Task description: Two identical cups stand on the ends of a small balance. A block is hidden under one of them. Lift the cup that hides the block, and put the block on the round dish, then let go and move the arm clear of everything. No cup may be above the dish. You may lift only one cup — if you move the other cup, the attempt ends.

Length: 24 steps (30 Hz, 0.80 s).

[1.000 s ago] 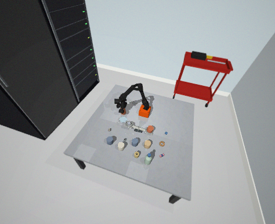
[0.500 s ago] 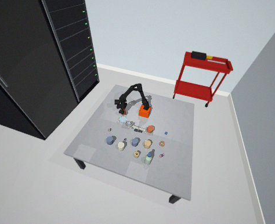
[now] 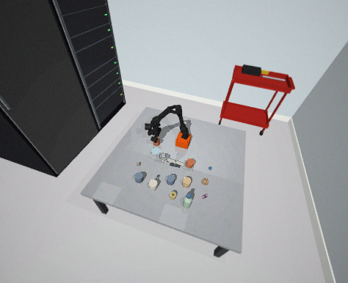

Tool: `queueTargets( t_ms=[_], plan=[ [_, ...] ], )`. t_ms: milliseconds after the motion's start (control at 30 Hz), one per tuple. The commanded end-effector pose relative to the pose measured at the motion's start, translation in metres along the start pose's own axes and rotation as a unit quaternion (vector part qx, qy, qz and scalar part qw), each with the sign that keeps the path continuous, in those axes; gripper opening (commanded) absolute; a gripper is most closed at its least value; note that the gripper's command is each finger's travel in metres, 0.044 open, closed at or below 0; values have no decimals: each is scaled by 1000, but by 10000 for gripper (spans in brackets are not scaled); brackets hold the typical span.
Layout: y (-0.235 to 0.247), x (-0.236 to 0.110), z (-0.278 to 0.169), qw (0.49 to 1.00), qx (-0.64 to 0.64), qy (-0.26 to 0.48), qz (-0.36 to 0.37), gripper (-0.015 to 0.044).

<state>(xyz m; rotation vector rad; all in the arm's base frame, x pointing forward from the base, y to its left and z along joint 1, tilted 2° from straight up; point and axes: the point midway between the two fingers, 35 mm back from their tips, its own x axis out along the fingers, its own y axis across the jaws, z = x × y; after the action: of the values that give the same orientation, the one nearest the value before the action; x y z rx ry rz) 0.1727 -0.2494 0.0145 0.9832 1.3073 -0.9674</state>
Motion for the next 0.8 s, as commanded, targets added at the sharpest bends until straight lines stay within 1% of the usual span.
queueTargets(
  t_ms=[0, 100, 167, 333, 467, 633, 700, 767],
  plan=[
    [2, -22, 5, 1000, -3, -14, 6, 440],
    [2, -22, 5, 1000, -3, -14, 6, 440],
    [12, -24, 4, 1000, -11, -15, 7, 388],
    [84, -42, -18, 998, -66, -17, 13, 260],
    [137, -54, -48, 995, -102, -15, 15, 260],
    [193, -70, -101, 990, -142, -12, 15, 260],
    [210, -76, -123, 987, -157, -11, 15, 260],
    [216, -78, -131, 987, -162, -10, 15, 260]
  ],
)
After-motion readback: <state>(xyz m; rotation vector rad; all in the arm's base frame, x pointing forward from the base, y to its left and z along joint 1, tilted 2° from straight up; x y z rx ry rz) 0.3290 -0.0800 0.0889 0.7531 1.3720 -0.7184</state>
